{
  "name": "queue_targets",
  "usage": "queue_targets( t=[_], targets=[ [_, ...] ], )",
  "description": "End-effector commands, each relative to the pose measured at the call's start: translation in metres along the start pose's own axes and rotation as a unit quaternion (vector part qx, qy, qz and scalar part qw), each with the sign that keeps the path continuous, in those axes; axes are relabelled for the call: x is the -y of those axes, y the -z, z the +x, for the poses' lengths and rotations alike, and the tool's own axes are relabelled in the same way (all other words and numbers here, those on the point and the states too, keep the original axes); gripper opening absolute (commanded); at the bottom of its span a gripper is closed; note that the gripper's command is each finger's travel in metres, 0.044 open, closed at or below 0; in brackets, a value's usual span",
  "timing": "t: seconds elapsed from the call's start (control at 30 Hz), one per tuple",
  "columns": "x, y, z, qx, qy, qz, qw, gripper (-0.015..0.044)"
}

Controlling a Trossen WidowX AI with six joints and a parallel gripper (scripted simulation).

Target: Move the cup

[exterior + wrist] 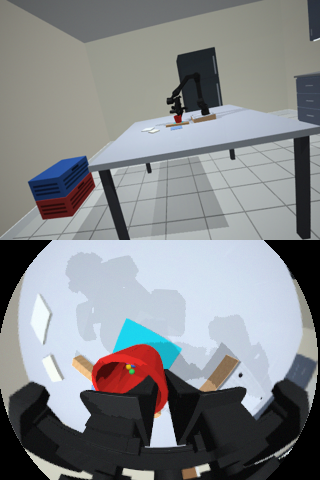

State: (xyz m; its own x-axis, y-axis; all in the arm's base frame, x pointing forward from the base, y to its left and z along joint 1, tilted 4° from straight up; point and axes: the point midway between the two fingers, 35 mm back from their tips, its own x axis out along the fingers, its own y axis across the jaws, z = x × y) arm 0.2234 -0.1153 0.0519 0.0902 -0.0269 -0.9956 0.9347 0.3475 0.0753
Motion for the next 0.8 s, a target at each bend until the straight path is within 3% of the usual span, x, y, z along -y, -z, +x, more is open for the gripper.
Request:
queue_targets(
  t=[0.0, 0.1, 0.77],
  targets=[
    [0.000, 0.000, 0.000, 0.000, 0.000, 0.000, 1.000, 0.0053],
    [0.000, 0.000, 0.000, 0.000, 0.000, 0.000, 1.000, 0.0128],
    [-0.001, -0.001, -0.018, 0.000, -0.001, -0.001, 1.000, 0.0128]
  ],
)
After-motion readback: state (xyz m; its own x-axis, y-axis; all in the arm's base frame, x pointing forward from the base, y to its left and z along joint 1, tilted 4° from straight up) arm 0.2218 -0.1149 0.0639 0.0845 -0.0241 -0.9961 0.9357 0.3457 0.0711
